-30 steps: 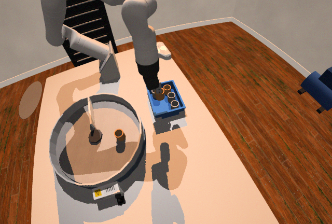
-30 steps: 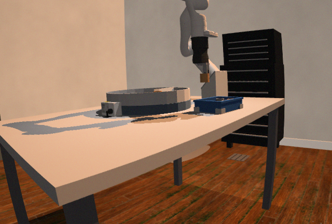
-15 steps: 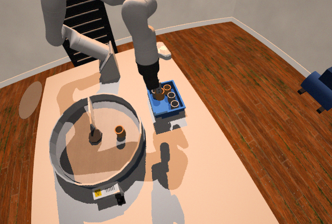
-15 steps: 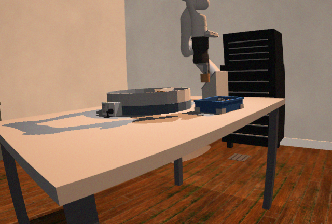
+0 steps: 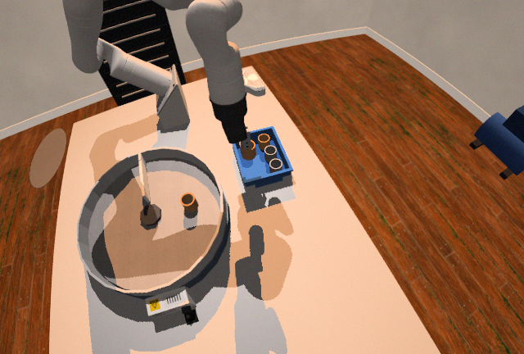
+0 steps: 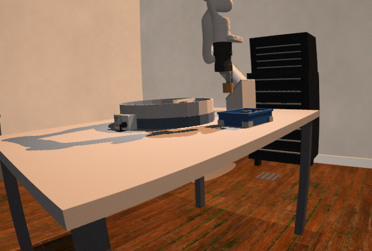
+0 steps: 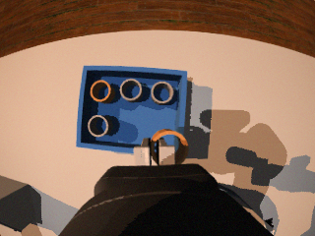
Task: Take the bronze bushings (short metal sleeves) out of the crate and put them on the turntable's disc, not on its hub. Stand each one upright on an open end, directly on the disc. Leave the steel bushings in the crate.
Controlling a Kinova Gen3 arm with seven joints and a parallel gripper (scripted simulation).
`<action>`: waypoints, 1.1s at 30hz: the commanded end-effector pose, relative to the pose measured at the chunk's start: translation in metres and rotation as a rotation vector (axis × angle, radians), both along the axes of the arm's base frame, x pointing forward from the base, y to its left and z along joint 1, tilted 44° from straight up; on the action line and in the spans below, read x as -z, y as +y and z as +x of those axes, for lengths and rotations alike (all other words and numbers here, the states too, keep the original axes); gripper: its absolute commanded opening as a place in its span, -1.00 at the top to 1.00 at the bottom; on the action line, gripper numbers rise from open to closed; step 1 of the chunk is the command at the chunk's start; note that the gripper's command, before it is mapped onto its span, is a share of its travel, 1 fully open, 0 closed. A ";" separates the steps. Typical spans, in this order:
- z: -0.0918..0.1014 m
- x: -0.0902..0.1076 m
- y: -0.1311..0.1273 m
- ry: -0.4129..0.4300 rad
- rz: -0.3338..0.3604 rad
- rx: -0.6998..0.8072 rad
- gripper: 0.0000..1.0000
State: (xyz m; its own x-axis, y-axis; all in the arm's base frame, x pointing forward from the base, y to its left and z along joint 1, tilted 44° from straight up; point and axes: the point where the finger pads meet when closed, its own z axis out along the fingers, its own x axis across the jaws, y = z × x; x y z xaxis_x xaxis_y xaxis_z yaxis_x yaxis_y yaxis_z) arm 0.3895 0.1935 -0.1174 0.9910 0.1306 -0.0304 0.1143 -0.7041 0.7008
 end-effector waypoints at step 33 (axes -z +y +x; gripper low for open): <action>-0.008 -0.158 -0.159 -0.002 0.004 0.002 1.00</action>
State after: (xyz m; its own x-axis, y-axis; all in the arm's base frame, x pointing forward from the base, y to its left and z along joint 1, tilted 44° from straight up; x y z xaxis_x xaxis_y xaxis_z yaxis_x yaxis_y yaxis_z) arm 0.3821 0.0436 0.0191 0.9884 0.1444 -0.0459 0.1334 -0.6857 0.7155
